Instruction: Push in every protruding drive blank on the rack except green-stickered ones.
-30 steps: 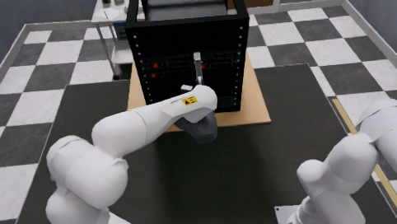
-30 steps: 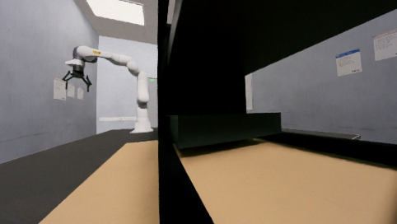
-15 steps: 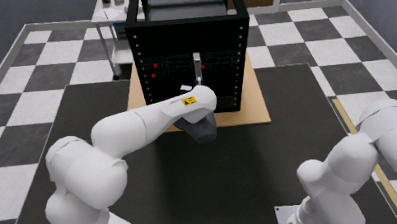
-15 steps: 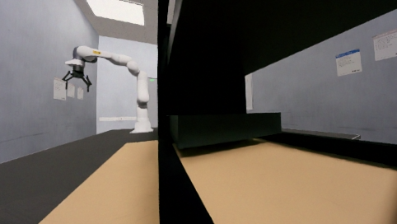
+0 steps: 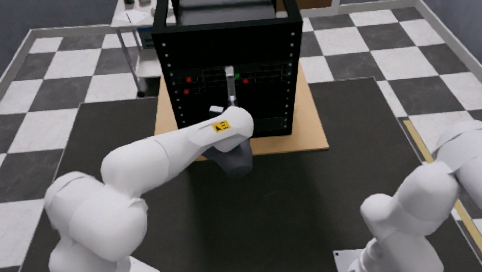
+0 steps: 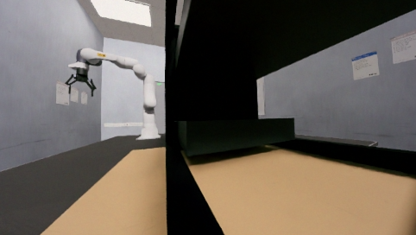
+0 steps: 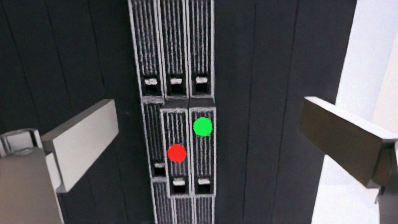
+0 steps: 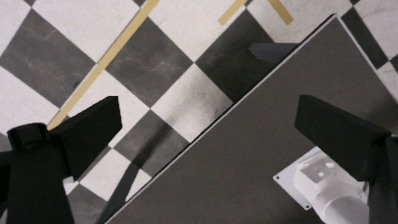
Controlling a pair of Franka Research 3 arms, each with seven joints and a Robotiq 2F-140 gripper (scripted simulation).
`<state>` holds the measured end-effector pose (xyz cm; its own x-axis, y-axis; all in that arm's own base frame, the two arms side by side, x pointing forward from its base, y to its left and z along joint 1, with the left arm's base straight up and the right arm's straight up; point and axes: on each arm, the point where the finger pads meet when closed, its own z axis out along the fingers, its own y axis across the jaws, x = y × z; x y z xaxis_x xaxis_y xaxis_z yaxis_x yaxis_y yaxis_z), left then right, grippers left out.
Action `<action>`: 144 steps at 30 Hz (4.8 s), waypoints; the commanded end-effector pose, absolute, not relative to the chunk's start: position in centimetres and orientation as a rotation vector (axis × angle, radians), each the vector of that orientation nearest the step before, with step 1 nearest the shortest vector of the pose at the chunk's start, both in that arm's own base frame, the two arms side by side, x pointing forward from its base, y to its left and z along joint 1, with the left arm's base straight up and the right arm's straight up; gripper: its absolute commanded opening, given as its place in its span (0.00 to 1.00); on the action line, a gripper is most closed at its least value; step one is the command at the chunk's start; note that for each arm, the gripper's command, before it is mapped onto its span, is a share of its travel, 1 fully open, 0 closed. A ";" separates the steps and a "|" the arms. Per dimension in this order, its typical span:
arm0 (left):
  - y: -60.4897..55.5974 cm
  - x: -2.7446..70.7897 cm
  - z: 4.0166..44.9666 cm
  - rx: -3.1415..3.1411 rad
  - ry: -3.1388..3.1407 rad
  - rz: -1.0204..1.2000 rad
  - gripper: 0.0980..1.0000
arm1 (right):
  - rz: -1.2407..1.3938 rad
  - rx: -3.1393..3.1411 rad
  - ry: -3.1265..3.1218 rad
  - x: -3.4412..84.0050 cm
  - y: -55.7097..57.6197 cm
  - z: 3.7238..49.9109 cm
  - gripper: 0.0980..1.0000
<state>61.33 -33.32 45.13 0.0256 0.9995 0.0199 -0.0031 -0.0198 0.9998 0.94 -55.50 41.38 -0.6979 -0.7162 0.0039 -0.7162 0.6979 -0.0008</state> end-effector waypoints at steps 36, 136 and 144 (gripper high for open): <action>-18.2 60.0 42.6 1.225 1.183 1.183 1.00 | 0.000 1.226 -2.892 0.9 -55.4 41.3 1.00; -18.1 60.0 42.6 1.225 1.183 1.183 0.00 | 0.000 1.226 -2.892 0.9 -55.4 41.3 1.00; -18.1 60.0 42.6 1.225 1.183 1.183 0.00 | 0.000 1.226 -2.892 0.9 -55.4 41.3 1.00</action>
<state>60.05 -18.06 42.69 0.0314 0.9995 0.0048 -0.0019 -0.0048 1.0000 0.94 -55.50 41.38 -0.6979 -0.7162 0.0039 -0.7162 0.6979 -0.0008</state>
